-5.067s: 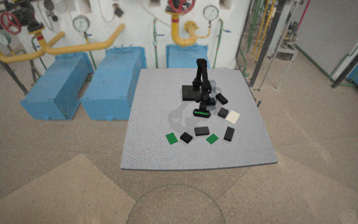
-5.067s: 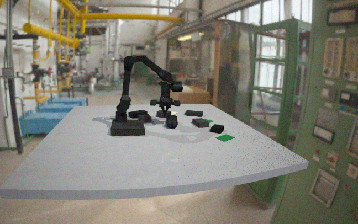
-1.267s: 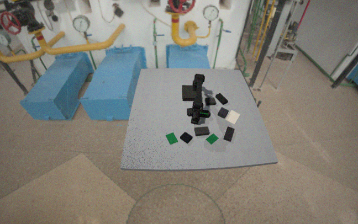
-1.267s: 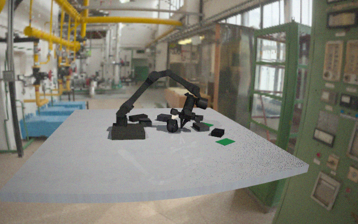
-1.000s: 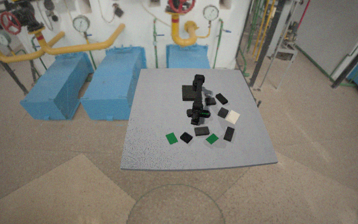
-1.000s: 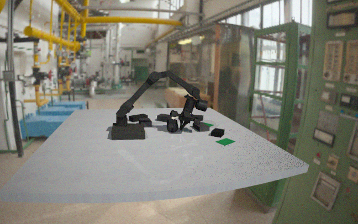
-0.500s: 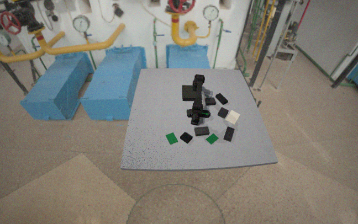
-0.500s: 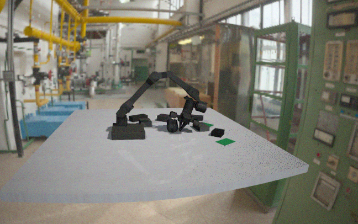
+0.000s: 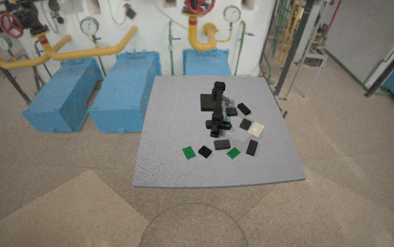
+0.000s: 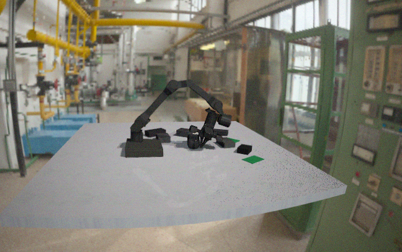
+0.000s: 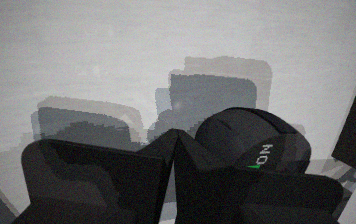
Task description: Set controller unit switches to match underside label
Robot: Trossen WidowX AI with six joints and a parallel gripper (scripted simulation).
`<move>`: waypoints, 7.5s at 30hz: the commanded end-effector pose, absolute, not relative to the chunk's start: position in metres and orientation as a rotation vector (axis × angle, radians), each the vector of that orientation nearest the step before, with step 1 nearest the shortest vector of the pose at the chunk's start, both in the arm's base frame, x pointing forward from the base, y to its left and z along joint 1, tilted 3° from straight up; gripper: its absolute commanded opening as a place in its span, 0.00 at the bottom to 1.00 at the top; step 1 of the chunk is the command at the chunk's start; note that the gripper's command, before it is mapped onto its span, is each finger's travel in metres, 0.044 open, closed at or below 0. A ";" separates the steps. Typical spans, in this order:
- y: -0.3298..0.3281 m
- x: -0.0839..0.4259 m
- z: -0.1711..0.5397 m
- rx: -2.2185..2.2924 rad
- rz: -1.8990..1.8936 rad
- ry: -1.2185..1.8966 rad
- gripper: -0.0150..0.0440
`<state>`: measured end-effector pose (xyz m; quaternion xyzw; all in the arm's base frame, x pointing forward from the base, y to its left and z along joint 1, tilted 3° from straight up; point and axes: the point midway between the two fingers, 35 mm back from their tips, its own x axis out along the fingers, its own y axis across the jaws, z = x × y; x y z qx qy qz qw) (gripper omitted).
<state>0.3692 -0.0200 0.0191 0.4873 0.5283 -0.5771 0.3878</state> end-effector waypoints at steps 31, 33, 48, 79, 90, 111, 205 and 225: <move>-0.014 0.336 0.019 1.248 -1.462 1.344 0.25; -0.013 0.334 0.019 1.248 -1.462 1.344 0.25; -0.014 0.328 0.022 1.257 -1.449 1.322 0.25; -0.026 0.327 0.071 1.544 -1.690 1.197 0.25; -0.012 0.306 0.083 1.559 -1.624 1.094 0.25; 0.007 0.265 0.083 1.636 -1.497 0.922 0.25; 0.046 0.296 0.101 1.633 -1.496 0.922 0.25; 0.046 0.296 0.101 1.633 -1.496 0.922 0.25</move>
